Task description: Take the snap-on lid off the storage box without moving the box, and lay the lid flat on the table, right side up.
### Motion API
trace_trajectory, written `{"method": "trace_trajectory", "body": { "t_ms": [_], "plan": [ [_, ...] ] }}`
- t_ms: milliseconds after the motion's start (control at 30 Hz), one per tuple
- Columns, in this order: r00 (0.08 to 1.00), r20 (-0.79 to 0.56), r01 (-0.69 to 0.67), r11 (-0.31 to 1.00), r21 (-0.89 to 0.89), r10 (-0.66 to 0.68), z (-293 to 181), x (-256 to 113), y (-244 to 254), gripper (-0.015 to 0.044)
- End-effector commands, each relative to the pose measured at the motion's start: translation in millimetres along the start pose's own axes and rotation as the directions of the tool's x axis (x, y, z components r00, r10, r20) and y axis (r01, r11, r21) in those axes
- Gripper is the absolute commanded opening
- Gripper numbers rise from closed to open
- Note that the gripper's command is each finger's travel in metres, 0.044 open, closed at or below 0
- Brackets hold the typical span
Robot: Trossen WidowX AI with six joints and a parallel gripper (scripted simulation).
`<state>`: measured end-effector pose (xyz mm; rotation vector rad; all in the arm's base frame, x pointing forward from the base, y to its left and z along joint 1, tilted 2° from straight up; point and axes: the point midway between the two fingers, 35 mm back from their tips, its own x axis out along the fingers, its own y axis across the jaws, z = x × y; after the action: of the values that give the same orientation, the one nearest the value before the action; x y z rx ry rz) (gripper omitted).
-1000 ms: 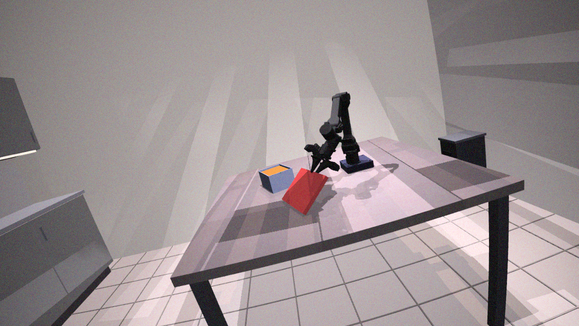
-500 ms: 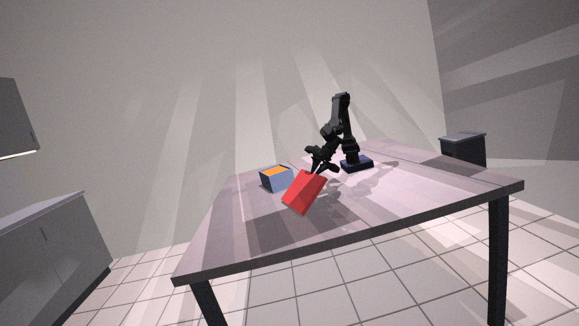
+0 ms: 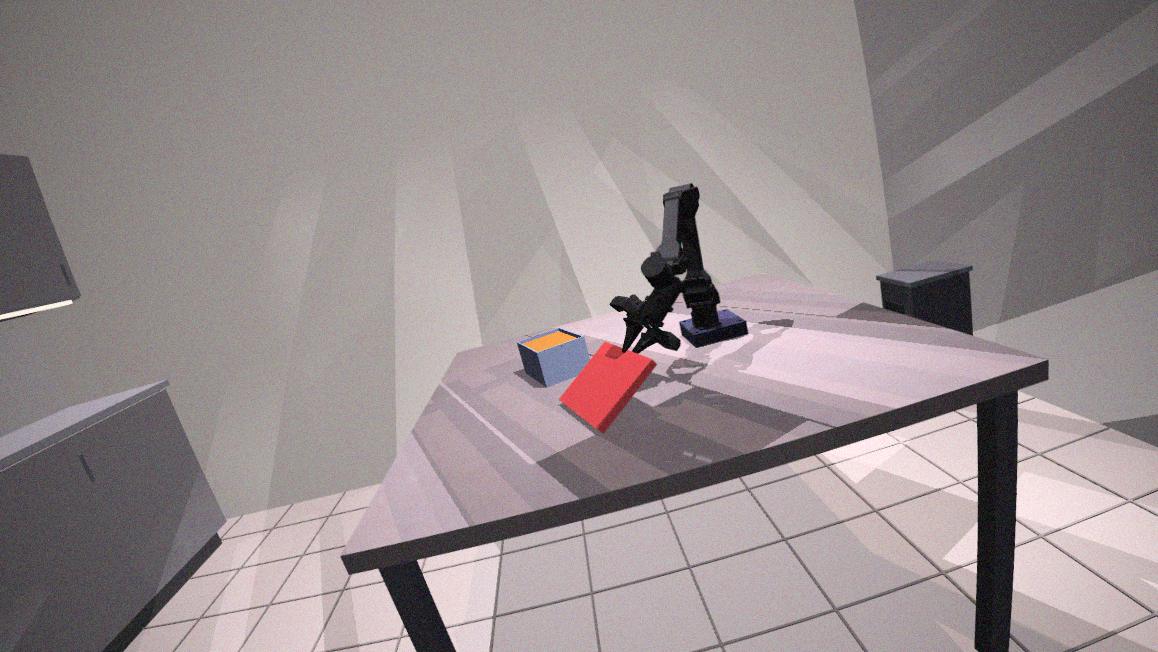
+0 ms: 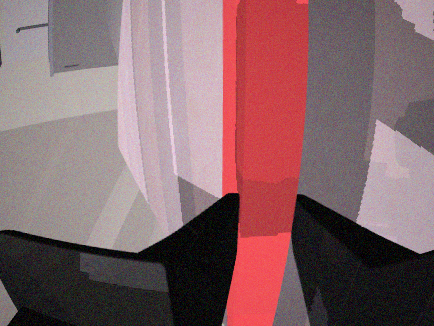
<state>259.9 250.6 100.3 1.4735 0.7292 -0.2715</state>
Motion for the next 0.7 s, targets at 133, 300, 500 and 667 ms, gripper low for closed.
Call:
{"method": "trace_trajectory", "body": {
  "t_ms": [133,300,500,667],
  "plan": [
    [1.0,0.01,0.027,1.0,-0.013,-0.027,3,8,-16,0.0],
    [1.0,0.01,0.027,1.0,-0.013,-0.027,3,10,-19,0.0],
    [1.0,0.01,0.027,1.0,-0.013,-0.027,3,13,-23,0.0],
    [1.0,0.01,0.027,1.0,-0.013,-0.027,3,15,-26,0.0]
  ]
}}
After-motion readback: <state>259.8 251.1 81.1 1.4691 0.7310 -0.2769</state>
